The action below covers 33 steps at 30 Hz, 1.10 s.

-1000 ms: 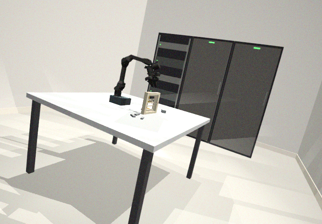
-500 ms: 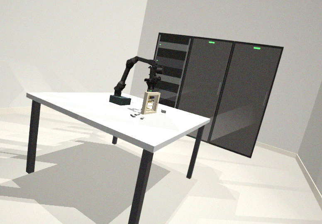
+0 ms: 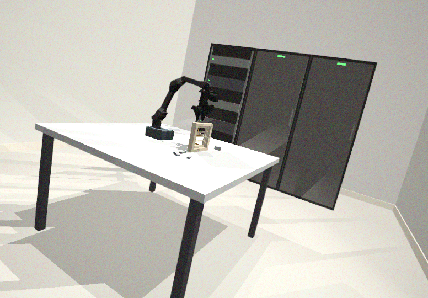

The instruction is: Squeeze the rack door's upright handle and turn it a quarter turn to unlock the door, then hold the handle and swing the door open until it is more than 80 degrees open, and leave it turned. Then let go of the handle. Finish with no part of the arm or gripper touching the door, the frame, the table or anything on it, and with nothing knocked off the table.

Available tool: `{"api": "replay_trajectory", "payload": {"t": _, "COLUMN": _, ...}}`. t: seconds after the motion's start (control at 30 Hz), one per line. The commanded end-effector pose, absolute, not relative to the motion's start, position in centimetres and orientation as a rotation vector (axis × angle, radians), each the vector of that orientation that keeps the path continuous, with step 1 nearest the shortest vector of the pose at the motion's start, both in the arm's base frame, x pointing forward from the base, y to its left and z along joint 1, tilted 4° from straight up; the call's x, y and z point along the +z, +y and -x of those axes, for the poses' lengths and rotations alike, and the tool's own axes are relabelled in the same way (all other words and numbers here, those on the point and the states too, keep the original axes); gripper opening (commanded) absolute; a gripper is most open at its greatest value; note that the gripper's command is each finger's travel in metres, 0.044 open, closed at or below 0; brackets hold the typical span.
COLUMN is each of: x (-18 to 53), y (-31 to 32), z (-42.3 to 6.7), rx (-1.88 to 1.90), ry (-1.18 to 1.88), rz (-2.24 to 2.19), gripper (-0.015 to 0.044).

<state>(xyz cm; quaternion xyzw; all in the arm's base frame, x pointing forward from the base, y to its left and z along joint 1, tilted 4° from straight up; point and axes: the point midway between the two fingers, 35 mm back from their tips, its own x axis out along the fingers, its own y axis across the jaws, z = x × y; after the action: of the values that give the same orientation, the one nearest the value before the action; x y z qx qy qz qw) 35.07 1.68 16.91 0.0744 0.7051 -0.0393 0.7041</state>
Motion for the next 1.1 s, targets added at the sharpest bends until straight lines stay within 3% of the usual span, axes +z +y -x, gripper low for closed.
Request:
{"api": "replay_trajectory", "payload": {"t": 0.0, "x": 16.2, "y": 1.8, "z": -35.0, "rx": -0.091, "ry": 1.574, "rz": -0.173, "gripper": 0.0298}}
{"api": "replay_trajectory", "payload": {"t": 1.07, "x": 11.0, "y": 2.0, "z": -34.9, "rx": -0.090, "ry": 1.574, "rz": -0.173, "gripper": 0.0298}}
